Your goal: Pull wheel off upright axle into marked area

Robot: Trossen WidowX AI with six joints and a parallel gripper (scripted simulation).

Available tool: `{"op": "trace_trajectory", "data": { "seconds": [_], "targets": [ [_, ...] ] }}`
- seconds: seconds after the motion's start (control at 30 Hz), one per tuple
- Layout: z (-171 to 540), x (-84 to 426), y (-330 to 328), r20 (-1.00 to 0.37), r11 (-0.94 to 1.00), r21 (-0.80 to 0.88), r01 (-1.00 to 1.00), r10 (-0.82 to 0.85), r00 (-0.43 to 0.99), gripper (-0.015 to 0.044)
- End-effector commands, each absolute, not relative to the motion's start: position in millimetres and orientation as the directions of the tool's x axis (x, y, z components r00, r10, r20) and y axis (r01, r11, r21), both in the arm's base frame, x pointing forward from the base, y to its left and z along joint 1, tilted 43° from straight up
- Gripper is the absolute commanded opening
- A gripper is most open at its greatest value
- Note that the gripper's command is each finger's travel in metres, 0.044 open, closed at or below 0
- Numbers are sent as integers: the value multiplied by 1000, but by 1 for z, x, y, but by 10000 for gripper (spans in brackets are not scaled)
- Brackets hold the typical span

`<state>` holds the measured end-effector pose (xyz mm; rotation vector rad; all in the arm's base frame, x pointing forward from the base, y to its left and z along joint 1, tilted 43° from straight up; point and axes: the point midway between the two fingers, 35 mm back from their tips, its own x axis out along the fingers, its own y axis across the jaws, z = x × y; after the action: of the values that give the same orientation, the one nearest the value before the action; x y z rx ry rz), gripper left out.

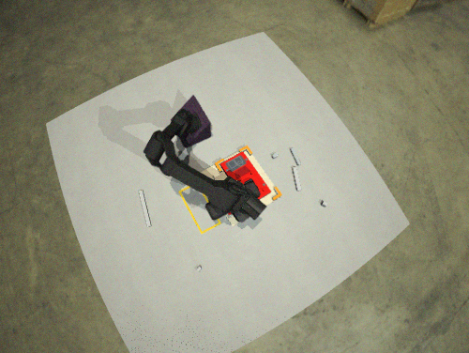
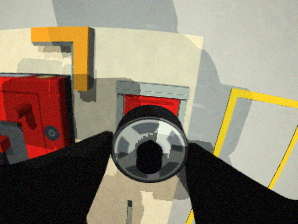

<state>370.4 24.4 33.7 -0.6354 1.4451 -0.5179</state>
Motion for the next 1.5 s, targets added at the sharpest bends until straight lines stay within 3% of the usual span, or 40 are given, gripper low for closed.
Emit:
{"op": "trace_trajectory", "data": {
  "seconds": [0.0,1.47],
  "targets": [
    [43,368,38,-739,735,-674,-73,-668,88,0],
    [64,365,57,-738,735,-674,-76,-668,89,0]
  ]
}}
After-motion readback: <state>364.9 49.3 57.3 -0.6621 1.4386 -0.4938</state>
